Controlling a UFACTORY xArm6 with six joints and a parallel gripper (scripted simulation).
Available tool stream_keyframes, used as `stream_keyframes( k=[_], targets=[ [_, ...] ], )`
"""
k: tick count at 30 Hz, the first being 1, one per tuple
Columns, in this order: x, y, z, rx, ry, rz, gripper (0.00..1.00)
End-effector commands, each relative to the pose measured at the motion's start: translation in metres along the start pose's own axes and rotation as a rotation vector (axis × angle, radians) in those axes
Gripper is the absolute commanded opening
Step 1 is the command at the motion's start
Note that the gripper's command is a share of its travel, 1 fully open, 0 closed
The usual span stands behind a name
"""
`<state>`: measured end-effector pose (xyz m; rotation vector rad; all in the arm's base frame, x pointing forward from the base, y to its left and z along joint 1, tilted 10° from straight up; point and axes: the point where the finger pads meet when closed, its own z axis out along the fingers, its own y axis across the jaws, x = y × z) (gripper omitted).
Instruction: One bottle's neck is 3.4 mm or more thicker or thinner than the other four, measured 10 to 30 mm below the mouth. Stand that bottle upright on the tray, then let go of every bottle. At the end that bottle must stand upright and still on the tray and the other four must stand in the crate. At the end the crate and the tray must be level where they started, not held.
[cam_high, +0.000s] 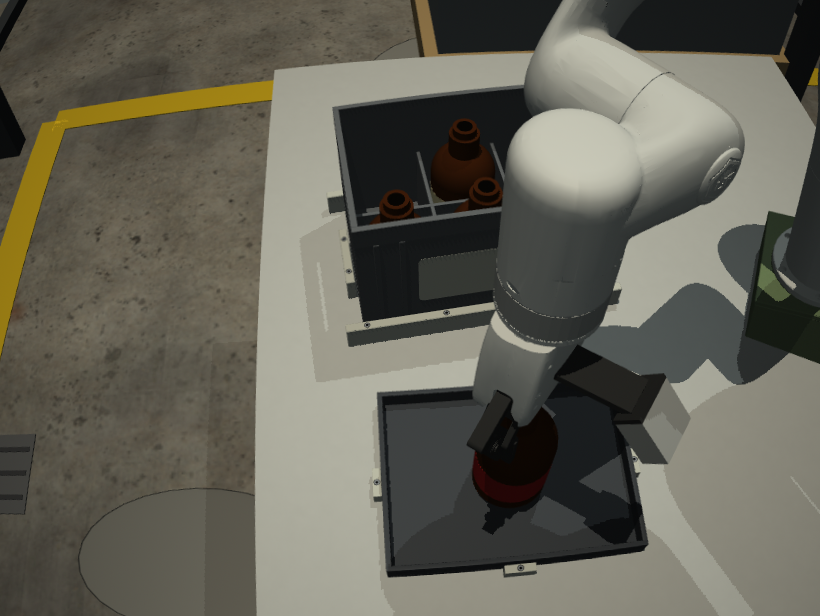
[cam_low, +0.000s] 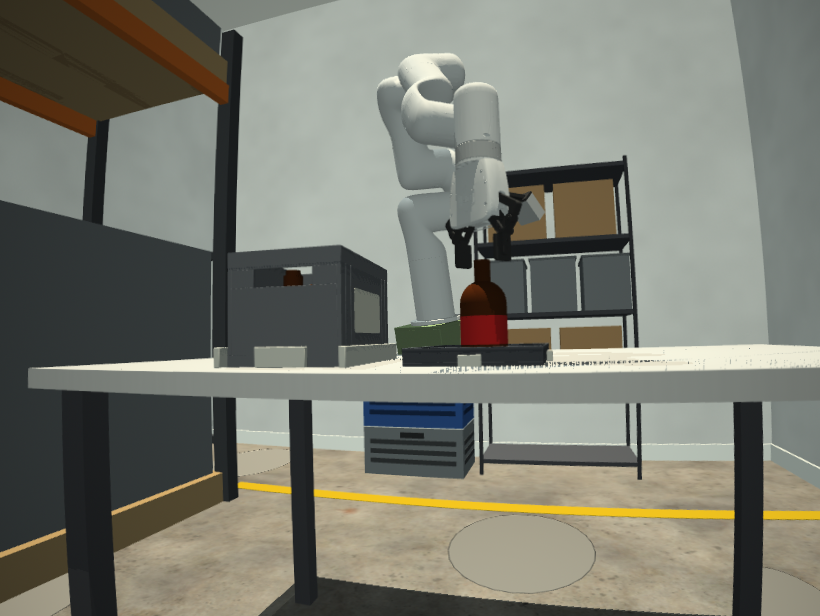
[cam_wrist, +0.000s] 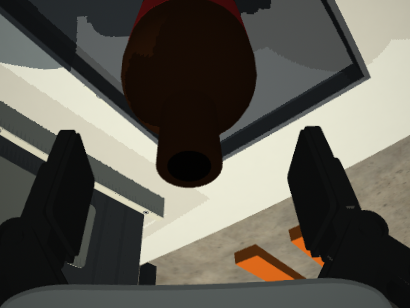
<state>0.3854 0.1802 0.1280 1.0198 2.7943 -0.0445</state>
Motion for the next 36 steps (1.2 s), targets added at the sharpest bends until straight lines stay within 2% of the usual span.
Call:
stream_keyframes(
  k=[1,27,36],
  targets=[
    [-0.001,0.001,-0.009,-0.004,-0.002,0.0,1.0],
    [-0.001,0.001,-0.067,-0.004,-0.002,0.0,1.0],
    [-0.001,0.001,-0.077,-0.004,-0.002,0.0,1.0]
  ],
)
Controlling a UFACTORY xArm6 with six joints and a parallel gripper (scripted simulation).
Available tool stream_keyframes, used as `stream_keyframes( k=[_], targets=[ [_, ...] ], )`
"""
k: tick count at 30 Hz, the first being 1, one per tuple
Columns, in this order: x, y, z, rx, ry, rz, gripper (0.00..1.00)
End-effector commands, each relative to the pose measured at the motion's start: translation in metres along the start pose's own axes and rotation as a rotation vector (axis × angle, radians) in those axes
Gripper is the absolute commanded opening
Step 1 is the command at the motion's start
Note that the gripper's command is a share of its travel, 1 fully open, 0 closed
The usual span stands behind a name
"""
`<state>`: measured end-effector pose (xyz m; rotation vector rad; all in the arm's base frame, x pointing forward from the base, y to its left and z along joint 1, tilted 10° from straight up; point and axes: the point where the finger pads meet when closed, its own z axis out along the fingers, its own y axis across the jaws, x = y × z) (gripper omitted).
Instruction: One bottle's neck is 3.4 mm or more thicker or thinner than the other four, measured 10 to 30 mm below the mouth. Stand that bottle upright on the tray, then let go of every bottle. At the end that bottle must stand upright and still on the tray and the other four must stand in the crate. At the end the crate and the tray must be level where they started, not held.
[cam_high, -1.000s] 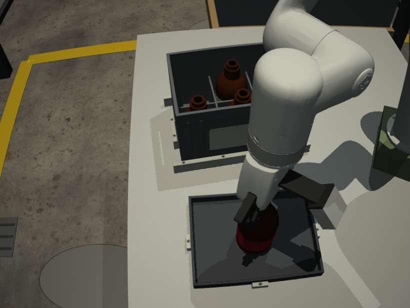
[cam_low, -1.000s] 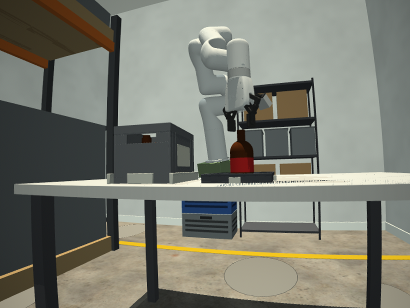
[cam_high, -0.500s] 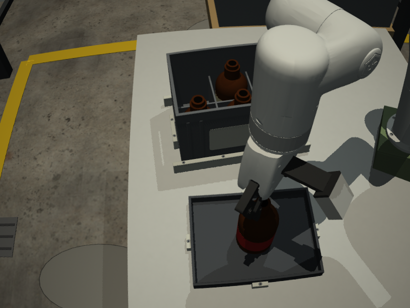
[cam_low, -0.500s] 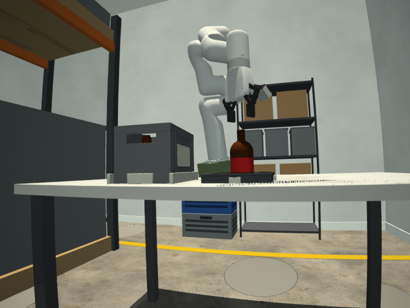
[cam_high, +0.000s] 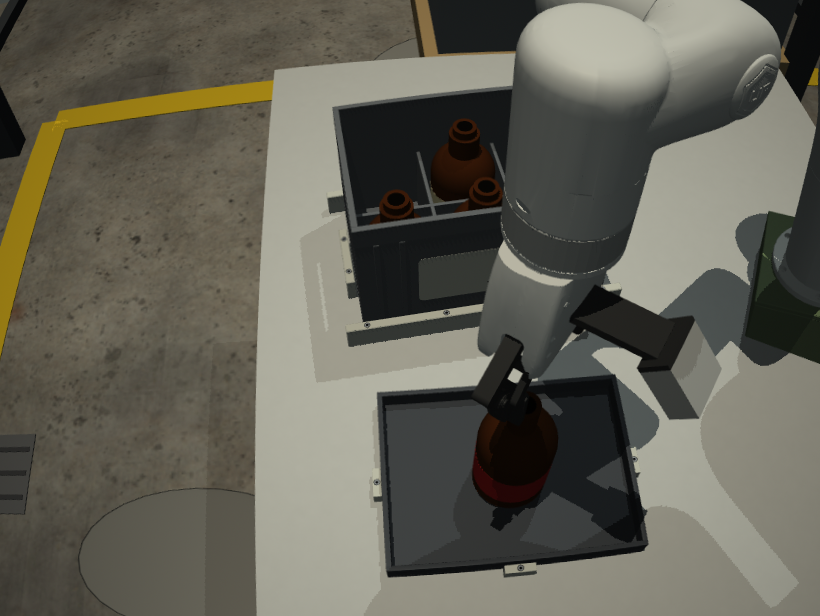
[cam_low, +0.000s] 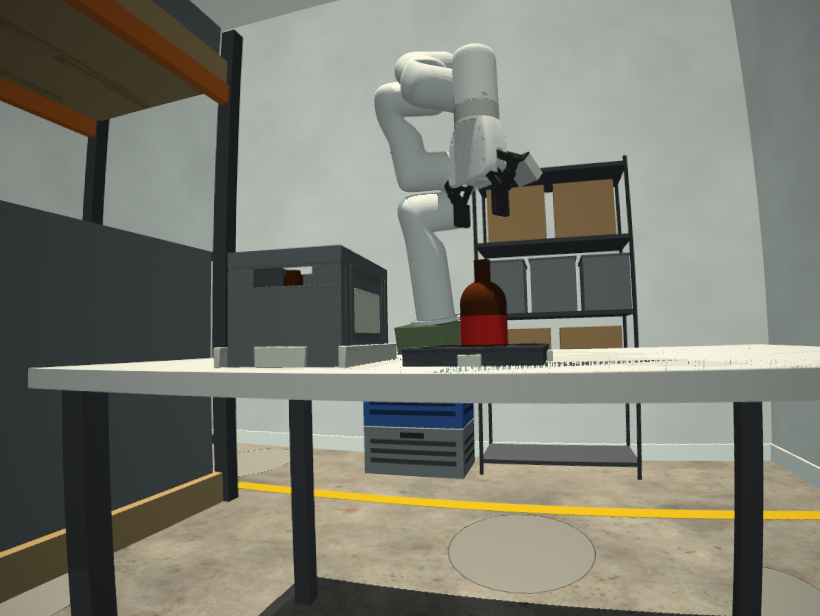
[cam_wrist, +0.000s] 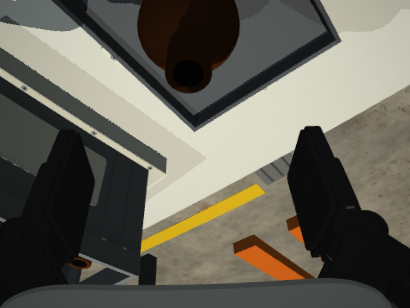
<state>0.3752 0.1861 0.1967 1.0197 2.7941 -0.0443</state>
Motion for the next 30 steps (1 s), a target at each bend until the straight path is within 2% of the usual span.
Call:
stream_keyframes(
  k=[1,13,14,30],
  targets=[
    [-0.0006,0.0011,-0.0082,-0.004,-0.001,0.0,1.0],
    [-0.0005,0.0011,-0.0113,-0.004,-0.001,0.0,1.0],
    [-0.0005,0.0011,-0.0113,-0.004,-0.001,0.0,0.0],
    [-0.0005,0.0011,-0.0113,-0.004,-0.001,0.0,0.0]
  ],
)
